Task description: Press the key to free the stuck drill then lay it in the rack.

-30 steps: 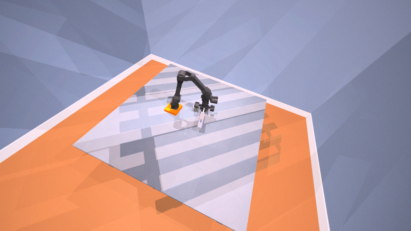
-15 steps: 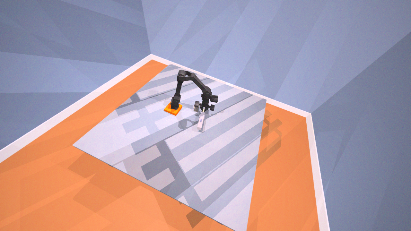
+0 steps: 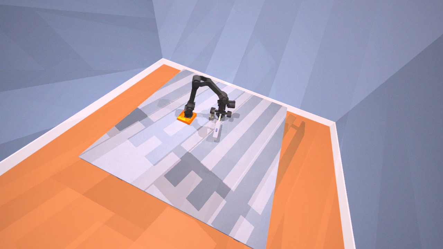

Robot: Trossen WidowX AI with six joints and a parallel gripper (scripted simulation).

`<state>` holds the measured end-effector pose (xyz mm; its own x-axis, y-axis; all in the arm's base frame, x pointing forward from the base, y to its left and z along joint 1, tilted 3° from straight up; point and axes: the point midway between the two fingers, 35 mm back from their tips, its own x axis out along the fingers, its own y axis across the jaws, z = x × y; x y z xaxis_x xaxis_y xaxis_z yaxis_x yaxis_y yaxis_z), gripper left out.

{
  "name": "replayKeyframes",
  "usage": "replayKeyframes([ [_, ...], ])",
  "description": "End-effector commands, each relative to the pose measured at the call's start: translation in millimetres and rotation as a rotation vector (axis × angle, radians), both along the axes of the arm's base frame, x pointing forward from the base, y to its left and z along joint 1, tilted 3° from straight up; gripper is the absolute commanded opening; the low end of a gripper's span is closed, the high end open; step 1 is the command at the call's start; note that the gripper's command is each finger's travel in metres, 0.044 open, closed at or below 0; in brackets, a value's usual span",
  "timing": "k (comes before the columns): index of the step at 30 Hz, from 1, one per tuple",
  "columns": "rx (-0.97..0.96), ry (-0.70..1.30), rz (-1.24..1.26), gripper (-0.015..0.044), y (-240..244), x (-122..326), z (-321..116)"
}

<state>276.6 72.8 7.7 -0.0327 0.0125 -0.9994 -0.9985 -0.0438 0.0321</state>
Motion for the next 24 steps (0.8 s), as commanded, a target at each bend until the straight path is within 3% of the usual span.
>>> replayKeyframes([
  [1,0.004,-0.001,-0.002,0.0000,7.0,0.1,-0.2],
  [24,0.006,-0.001,-0.002,0.0000,39.0,-1.6,-1.5],
])
